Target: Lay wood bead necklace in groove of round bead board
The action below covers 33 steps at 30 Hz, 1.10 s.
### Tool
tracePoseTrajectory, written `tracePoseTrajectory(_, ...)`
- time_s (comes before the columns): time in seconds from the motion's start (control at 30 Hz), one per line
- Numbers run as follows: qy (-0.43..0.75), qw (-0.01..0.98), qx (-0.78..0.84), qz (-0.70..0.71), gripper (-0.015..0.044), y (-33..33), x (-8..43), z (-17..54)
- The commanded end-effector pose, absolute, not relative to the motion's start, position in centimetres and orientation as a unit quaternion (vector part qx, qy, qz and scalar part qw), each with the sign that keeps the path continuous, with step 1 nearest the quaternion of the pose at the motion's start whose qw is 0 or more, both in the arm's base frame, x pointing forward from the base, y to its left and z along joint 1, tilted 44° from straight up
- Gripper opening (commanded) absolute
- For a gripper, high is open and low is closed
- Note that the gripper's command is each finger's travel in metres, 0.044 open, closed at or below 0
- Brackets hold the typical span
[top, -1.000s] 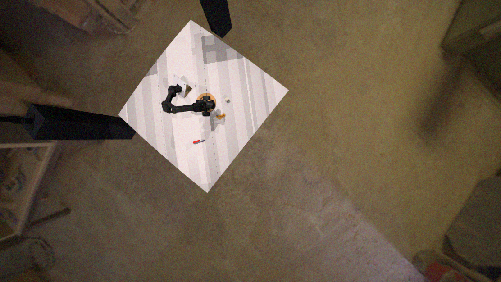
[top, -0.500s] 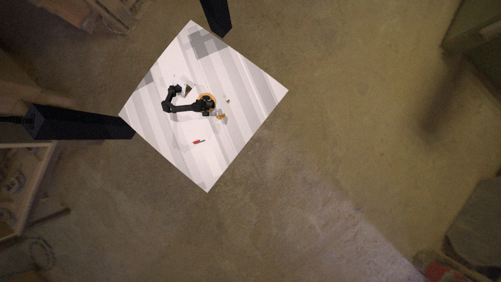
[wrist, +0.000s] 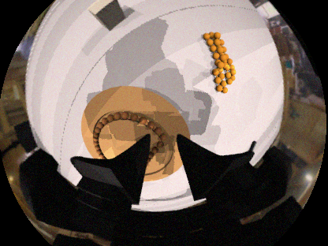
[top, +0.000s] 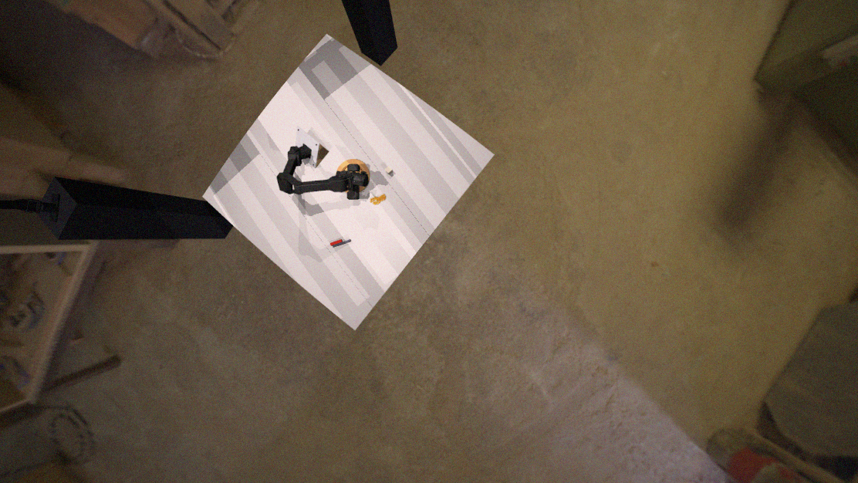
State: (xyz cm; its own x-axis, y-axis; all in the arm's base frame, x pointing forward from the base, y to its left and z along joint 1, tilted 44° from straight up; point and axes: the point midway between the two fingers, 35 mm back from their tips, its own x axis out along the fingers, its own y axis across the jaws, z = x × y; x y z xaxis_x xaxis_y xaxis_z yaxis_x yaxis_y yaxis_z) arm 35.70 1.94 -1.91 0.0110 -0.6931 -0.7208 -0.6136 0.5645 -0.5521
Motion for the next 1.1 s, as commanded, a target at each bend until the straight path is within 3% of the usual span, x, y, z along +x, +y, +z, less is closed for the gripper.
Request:
tracePoseTrajectory(0.0, 0.702, 0.538, -0.465, -0.037, 0.0263, 2.0, 35.7, -1.9)
tracePoseTrajectory(0.23, 0.704, 0.535, -0.466, -0.037, 0.044, 2.0, 35.6, -1.7)
tracePoseTrajectory(0.77, 0.703, 0.536, -0.465, -0.037, 0.044, 2.4, 35.6, -1.3)
tracePoseTrajectory(1.07, 0.671, 0.637, -0.313, -0.214, 0.0204, 4.2, 34.4, 1.0)
